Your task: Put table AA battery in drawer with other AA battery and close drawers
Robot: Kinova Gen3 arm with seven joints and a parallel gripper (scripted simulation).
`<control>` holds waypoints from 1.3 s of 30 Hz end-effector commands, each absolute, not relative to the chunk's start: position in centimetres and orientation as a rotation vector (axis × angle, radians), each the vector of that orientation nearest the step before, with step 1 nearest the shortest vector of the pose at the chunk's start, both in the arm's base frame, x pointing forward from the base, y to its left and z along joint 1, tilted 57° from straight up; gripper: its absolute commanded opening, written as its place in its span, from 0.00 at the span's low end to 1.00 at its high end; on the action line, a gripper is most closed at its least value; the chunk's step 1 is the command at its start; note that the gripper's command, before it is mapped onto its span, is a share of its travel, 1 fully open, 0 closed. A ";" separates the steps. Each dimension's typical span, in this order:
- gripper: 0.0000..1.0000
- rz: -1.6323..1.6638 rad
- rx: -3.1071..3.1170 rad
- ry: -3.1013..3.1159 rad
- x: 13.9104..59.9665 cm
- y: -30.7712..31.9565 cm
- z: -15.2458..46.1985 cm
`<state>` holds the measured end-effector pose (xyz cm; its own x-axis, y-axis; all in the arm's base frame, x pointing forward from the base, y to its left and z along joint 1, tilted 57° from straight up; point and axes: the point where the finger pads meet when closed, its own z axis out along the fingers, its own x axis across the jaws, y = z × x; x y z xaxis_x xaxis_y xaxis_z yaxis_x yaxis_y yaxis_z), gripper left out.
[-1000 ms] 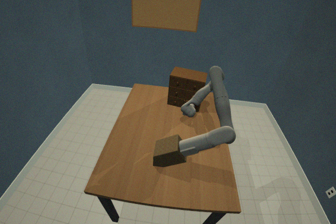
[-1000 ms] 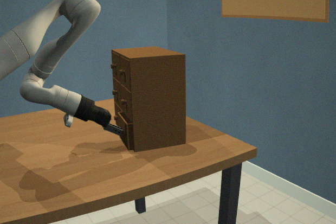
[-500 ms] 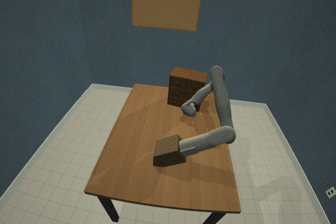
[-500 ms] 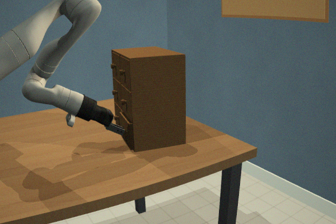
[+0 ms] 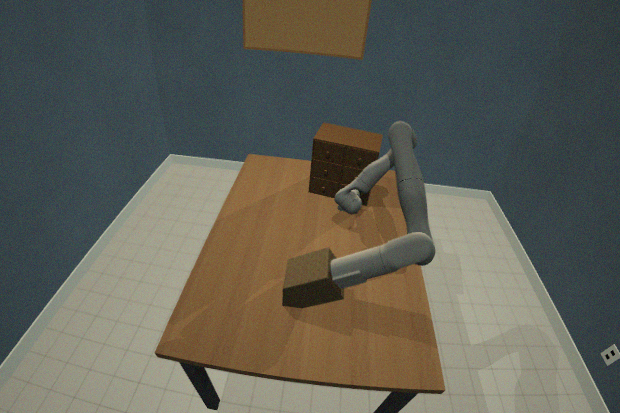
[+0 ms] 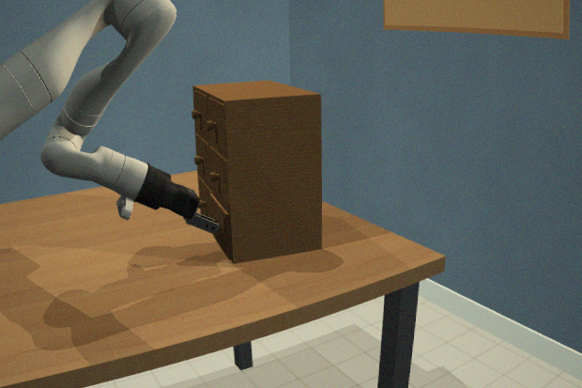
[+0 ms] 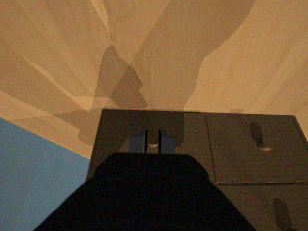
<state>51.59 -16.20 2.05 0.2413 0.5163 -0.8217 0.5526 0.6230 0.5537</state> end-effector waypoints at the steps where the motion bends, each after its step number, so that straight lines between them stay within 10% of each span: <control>1: 0.37 -0.029 0.983 1.392 51.7 -16.2 2.2; 39: 0.37 -0.029 0.983 1.392 52.1 -16.2 2.2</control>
<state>52.03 -16.31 2.16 0.2426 0.5164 -0.8212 0.5524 0.6223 0.5545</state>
